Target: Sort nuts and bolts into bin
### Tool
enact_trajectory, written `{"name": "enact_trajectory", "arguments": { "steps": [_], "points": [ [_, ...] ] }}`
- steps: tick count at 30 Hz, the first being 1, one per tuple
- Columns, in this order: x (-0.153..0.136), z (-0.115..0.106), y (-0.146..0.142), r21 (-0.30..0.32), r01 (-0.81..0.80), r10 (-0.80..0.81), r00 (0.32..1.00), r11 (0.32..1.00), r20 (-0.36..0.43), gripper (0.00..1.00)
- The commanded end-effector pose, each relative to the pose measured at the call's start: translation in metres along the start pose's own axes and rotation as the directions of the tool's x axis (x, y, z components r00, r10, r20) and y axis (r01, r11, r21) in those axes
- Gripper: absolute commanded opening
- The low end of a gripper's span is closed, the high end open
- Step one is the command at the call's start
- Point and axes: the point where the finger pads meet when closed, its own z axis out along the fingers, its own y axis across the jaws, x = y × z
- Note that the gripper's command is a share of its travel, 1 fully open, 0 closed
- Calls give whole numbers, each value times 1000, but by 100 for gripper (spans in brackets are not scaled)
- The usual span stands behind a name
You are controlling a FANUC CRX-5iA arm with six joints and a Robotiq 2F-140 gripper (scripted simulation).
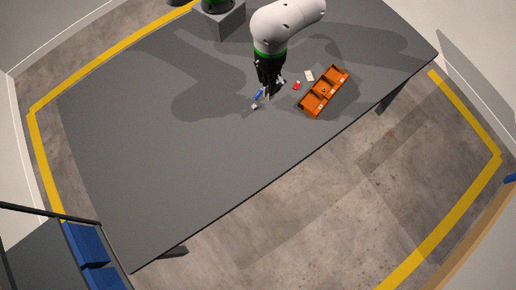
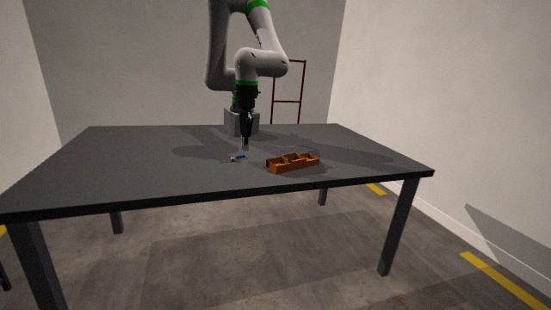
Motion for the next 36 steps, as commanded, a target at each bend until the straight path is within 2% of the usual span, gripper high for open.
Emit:
{"name": "enact_trajectory", "arguments": {
  "steps": [1, 9, 24, 26, 35, 36],
  "points": [
    [0, 0, 0, 0, 0, 0, 1000, 1000, 0, 7],
    [0, -7, 0, 0, 0, 0, 1000, 1000, 0, 7],
    [-81, -7, -39, 0, 0, 0, 1000, 1000, 0, 7],
    [-81, -7, -39, 0, 0, 0, 1000, 1000, 0, 7],
    [-130, -7, -62, 0, 0, 0, 1000, 1000, 0, 7],
    [-136, -7, -64, 0, 50, -50, 999, 999, 0, 7]
  ]
}}
